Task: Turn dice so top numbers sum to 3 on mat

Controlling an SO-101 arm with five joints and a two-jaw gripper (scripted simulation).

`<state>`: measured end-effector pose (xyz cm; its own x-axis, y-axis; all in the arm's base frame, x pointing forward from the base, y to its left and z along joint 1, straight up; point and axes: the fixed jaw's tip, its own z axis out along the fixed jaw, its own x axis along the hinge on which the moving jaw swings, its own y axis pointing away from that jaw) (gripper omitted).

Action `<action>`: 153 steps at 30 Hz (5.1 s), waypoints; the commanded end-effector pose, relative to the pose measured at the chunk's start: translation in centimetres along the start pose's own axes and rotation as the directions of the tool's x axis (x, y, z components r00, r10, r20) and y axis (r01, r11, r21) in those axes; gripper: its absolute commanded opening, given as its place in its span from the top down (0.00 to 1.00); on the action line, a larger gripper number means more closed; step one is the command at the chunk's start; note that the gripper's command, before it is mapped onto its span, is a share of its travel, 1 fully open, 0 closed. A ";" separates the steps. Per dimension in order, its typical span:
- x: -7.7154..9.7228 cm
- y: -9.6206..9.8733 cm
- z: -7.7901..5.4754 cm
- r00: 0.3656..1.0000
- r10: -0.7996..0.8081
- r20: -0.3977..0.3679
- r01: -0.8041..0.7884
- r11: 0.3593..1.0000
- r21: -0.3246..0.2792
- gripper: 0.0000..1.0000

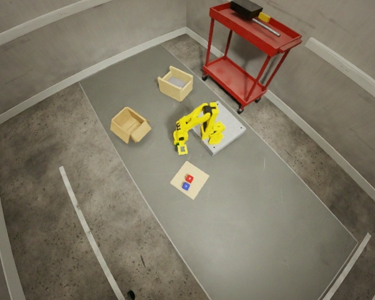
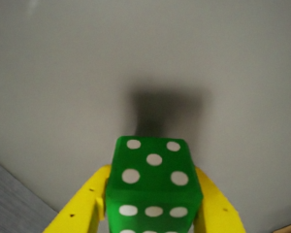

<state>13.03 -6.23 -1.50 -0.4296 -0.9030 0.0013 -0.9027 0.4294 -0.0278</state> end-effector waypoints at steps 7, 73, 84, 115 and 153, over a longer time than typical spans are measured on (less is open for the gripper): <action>0.1 0.4 0.8 1.000 -0.001 0.001 0.001 1.000 -0.018 1.00; 0.1 0.5 2.4 1.000 -0.001 0.001 0.001 1.000 -0.018 1.00; 0.1 0.5 2.4 1.000 -0.001 0.001 0.001 1.000 -0.018 0.98; 0.1 0.5 2.4 1.000 -0.001 0.001 0.001 1.000 -0.018 0.72; 0.1 0.1 -2.2 1.000 -0.001 0.001 0.001 1.000 -0.018 0.64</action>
<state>12.67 -6.06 -0.58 -0.4296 -0.9030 0.0014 -0.9030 0.4296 0.0073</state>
